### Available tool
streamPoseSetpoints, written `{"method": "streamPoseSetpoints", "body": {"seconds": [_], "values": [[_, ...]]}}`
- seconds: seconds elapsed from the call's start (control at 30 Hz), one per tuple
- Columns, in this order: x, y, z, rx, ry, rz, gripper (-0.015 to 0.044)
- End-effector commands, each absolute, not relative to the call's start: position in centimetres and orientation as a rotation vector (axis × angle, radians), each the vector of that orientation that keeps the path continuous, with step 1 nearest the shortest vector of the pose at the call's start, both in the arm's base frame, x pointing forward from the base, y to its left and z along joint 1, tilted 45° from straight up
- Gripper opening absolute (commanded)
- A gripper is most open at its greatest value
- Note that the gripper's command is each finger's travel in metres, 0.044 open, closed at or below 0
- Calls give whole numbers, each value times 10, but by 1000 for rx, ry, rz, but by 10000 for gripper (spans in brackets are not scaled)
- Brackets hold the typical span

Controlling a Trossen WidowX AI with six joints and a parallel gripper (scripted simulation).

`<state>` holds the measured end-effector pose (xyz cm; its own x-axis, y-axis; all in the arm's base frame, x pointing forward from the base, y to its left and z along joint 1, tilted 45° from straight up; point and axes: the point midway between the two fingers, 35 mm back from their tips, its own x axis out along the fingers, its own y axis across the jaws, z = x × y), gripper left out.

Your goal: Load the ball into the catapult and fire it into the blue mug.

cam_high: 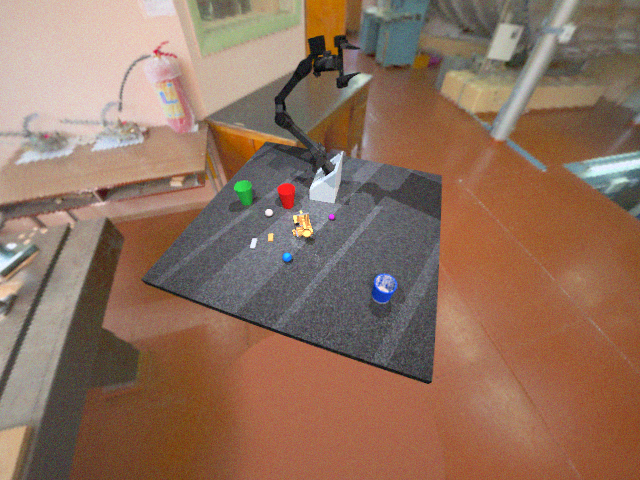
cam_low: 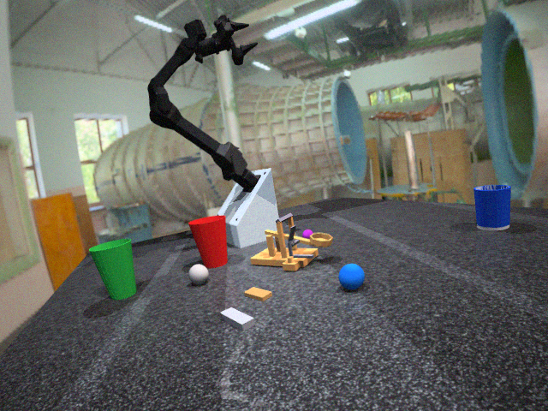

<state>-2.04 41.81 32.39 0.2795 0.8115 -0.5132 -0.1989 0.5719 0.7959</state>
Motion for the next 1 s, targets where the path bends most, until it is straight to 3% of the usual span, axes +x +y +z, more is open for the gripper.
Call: {"method": "streamPoseSetpoints", "body": {"seconds": [0.0,0.47,0.97], "values": [[-19,418,323,679,1078,750,426],[112,392,261,360,857,507,440],[233,303,199,-18,790,200,440]]}}
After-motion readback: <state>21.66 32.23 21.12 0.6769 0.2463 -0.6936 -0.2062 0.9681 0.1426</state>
